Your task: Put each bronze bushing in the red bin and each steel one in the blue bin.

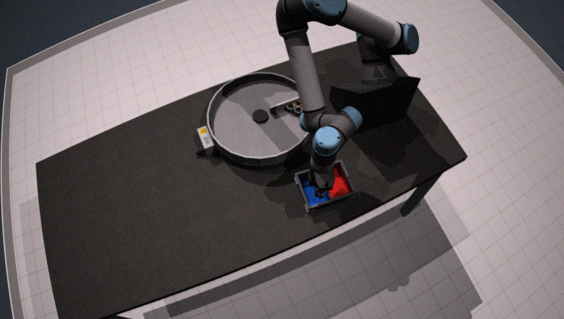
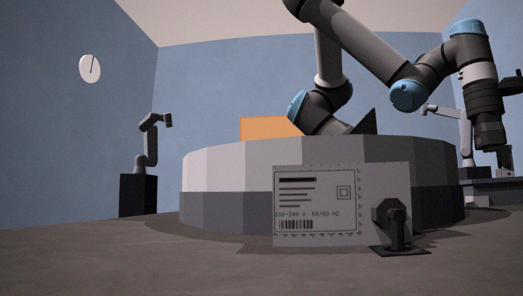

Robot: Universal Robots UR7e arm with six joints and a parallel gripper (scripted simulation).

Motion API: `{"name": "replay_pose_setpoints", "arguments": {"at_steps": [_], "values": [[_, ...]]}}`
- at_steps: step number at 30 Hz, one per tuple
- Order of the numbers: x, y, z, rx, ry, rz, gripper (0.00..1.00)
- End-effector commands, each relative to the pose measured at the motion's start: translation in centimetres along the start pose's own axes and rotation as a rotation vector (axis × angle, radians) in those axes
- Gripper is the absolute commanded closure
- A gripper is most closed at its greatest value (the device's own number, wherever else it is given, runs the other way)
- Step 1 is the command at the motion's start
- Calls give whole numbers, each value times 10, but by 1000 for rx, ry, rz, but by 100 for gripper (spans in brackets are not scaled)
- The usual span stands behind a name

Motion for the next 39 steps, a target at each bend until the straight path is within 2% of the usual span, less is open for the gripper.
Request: {"name": "replay_pose_setpoints", "arguments": {"at_steps": [1,39], "values": [[0,0,0,-1,0,1,100],[0,-19,0,-1,0,1,100]]}}
Point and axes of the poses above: the point where the finger pads meet when closed, its own y axis back along the fingers, its own z axis across the jaws, x = y × z, the point moved 3 cm from there along y, back along the fingers, and after that the axes turned 15 degrees about y, right-handed, at the moved point
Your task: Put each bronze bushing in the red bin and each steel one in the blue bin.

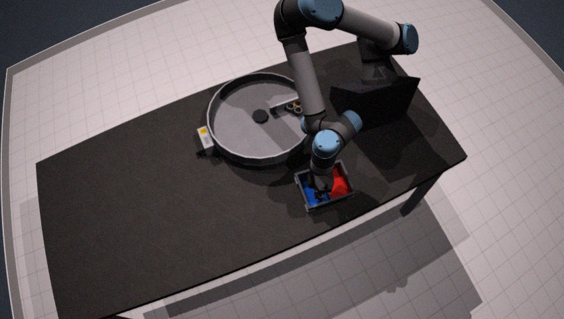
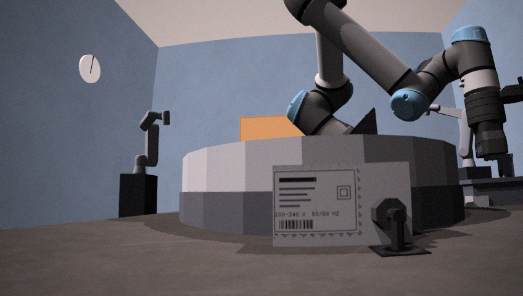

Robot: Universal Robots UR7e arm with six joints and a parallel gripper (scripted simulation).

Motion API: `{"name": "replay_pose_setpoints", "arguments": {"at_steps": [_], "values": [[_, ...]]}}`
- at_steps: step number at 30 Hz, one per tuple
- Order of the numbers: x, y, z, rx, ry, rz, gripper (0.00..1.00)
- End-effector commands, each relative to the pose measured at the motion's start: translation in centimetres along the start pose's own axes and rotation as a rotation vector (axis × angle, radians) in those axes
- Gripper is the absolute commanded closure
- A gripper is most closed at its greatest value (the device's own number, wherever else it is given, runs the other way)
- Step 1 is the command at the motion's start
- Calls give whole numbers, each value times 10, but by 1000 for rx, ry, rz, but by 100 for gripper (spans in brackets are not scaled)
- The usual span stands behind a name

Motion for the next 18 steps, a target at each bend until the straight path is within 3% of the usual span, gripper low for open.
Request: {"name": "replay_pose_setpoints", "arguments": {"at_steps": [1,18], "values": [[0,-3,0,-1,0,1,100],[0,-12,0,-1,0,1,100]]}}
Point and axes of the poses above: the point where the finger pads meet when closed, its own y axis back along the fingers, its own z axis across the jaws, x = y × z, the point moved 3 cm from there along y, back along the fingers, and after that the axes turned 15 degrees about y, right-handed, at the moved point
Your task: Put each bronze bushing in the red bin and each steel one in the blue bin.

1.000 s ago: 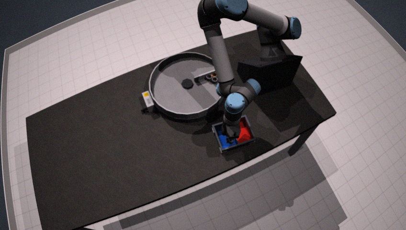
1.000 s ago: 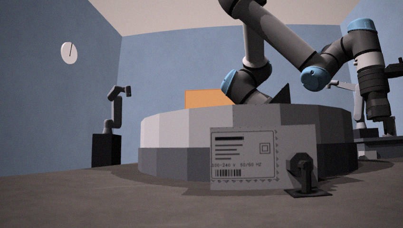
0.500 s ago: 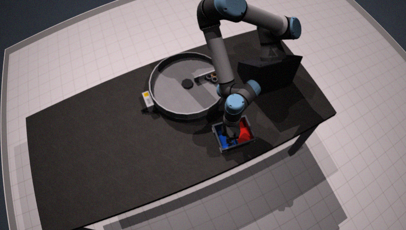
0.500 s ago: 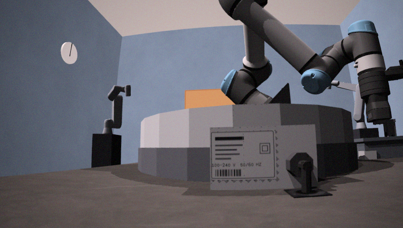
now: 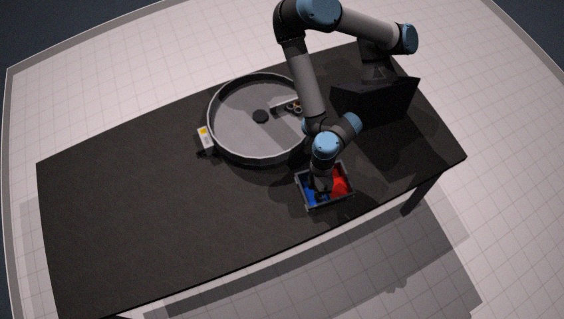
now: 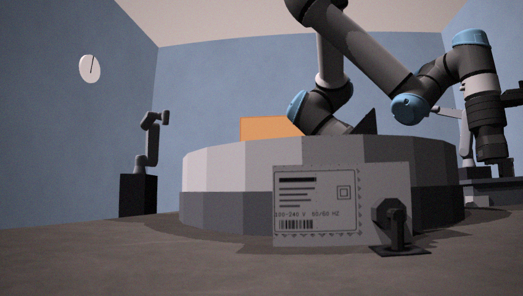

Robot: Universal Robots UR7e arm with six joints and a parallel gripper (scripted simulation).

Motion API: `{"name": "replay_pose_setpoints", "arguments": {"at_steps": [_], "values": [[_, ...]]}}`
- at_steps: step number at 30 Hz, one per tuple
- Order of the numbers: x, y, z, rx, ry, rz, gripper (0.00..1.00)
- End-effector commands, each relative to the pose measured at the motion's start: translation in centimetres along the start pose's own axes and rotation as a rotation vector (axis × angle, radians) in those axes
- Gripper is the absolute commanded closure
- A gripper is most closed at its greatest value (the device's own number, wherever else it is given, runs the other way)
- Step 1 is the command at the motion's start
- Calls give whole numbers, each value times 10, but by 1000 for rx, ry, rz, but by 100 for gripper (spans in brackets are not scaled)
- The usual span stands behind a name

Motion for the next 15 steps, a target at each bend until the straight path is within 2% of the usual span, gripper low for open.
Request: {"name": "replay_pose_setpoints", "arguments": {"at_steps": [1,15], "values": [[0,-4,0,-1,0,1,100],[0,-10,0,-1,0,1,100]]}}
Point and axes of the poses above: the point where the finger pads meet when closed, its own y axis back along the fingers, its own z axis across the jaws, x = y × z, the point moved 3 cm from there along y, back along the fingers, and after that the axes turned 15 degrees about y, right-handed, at the moved point
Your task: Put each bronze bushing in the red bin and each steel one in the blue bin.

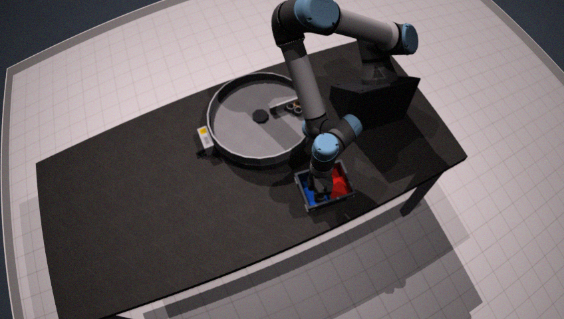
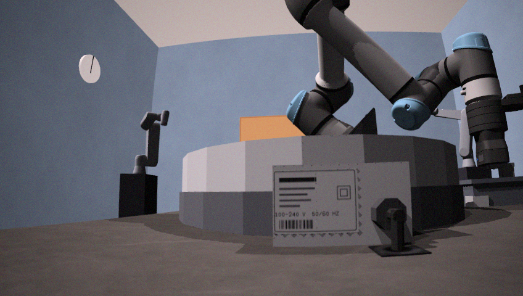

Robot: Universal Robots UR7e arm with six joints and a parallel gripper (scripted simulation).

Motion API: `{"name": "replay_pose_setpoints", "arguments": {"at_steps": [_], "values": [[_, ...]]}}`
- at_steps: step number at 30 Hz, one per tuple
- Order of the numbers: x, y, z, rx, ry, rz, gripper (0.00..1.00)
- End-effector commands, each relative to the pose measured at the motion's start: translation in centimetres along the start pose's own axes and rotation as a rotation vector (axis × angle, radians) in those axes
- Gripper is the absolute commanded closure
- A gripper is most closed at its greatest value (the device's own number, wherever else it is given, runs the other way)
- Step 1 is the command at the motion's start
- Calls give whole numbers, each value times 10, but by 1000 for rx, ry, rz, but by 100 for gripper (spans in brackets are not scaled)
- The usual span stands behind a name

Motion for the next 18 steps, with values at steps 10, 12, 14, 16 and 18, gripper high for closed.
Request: {"name": "replay_pose_setpoints", "arguments": {"at_steps": [10,12,14,16,18], "values": [[0,-1,0,-1,0,1,100],[0,-1,0,-1,0,1,100],[0,-1,0,-1,0,1,100],[0,-1,0,-1,0,1,100],[0,-1,0,-1,0,1,58]]}}
Point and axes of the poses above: the point where the finger pads meet when closed, its own y axis back along the fingers, its own z axis across the jaws, x = y × z, the point moved 3 cm from there along y, back along the fingers, and after that the axes turned 15 degrees about y, right-handed, at the moved point
